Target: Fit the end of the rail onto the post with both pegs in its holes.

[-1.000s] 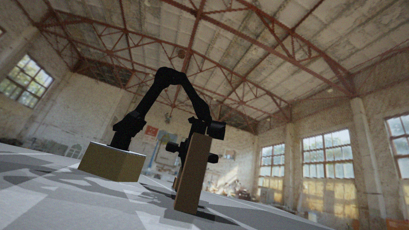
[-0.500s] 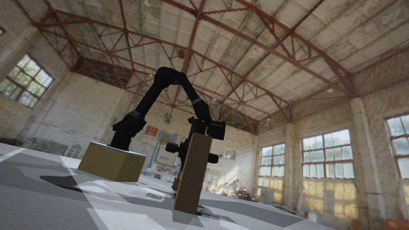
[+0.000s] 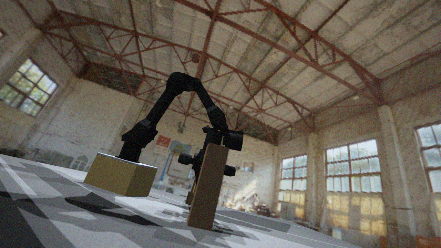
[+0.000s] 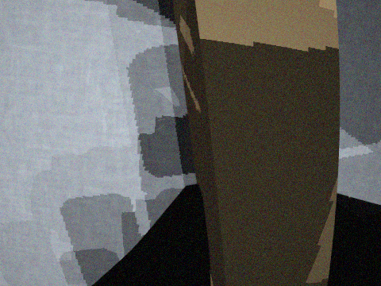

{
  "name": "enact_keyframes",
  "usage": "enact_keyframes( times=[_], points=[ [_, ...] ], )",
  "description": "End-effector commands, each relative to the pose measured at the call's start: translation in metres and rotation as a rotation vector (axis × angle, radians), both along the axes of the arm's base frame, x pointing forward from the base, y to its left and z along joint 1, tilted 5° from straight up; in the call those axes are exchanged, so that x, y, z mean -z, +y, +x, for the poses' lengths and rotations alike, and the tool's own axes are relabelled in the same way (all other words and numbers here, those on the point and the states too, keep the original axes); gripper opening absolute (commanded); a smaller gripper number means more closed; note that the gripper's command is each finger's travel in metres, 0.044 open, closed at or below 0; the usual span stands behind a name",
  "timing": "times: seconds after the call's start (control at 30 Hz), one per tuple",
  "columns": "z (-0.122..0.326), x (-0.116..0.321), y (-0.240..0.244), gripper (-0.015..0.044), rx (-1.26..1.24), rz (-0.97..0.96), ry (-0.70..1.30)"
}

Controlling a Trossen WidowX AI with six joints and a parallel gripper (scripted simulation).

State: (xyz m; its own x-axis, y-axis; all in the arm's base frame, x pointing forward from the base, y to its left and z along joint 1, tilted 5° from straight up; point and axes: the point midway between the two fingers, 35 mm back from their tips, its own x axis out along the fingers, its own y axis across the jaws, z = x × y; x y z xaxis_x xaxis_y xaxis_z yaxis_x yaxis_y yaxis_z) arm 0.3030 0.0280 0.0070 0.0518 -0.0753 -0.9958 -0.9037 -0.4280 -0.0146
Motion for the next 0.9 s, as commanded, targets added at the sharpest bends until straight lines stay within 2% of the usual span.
enact_keyframes(
  times=[0.0,0.87],
  points=[
    [0.0015,-0.0016,-0.0013,0.0,-0.003,0.0,-0.004],
    [0.0058,-0.0043,-0.0079,0.0,-0.003,0.0,-0.004]
  ],
)
